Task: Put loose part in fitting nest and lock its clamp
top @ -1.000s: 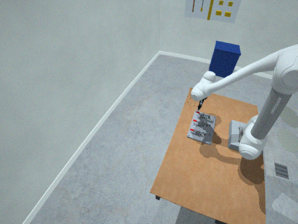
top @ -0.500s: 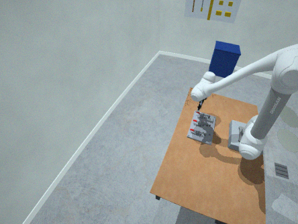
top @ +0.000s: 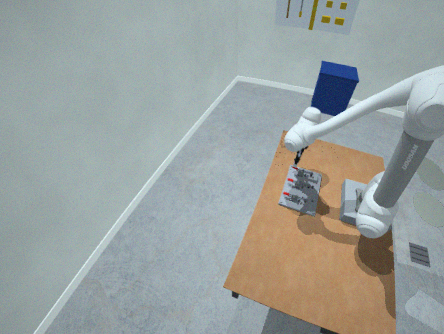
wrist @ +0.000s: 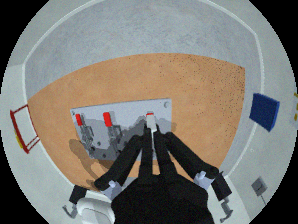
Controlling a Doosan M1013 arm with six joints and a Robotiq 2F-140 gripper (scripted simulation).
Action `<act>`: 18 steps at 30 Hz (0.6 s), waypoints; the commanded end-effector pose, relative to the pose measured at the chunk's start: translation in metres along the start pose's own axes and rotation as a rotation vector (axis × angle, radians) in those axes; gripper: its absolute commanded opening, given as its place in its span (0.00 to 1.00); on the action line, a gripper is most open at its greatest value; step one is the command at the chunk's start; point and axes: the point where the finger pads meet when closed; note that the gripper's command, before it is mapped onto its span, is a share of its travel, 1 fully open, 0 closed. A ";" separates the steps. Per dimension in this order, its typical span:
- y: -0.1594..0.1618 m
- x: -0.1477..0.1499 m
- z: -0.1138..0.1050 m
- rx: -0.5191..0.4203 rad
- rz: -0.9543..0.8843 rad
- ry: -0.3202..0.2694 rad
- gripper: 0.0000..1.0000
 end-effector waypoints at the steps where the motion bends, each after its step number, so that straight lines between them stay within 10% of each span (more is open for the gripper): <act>1: 0.000 0.000 0.000 0.000 0.000 0.000 0.10; 18: 0.000 0.000 0.002 0.000 0.000 0.000 0.10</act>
Point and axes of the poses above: the point where the finger pads meet when closed, its own z axis out along the fingers, its own x axis across the jaws, y = z × x, and after that the axes turned 6 degrees about -z, right-handed
